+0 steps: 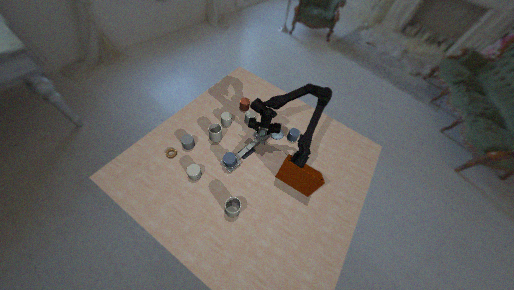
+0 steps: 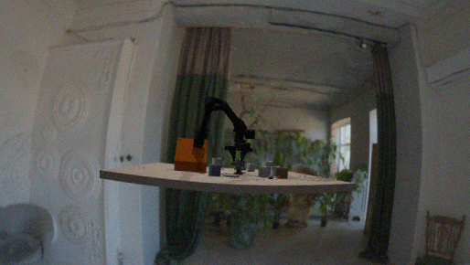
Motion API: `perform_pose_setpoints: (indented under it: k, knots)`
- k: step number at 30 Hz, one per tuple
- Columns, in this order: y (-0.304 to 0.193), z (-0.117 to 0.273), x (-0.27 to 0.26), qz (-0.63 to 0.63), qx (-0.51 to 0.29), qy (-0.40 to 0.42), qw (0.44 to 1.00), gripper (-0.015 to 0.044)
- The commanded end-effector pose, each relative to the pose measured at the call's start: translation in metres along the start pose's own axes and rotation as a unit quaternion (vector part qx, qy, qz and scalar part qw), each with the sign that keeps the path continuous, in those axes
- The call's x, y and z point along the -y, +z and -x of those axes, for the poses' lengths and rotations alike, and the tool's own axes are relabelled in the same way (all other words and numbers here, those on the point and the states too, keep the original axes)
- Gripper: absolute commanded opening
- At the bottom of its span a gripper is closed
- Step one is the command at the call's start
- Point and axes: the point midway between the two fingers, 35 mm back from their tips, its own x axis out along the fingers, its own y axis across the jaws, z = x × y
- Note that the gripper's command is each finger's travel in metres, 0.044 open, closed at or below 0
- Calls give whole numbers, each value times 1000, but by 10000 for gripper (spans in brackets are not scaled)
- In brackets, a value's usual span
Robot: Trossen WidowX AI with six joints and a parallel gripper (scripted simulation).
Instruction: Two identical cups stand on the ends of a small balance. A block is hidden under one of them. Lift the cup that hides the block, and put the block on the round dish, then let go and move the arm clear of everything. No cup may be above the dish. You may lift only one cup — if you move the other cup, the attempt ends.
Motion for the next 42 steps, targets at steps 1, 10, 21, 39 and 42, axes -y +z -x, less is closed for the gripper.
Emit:
perform_pose_setpoints:
  k: [1, 10, 21, 39, 42]
  knots:
    - [-1, -5, 1, 2, -1, -2, 1000, 260]
    - [-1, -5, 1, 2, -1, -2, 1000, 122]
    - [-2, 30, -4, 2, -5, 0, 1000, 0]
    - [10, 75, 8, 2, -15, 0, 1000, 0]
    - [20, 63, 15, 1, -22, 2, 1000, 0]
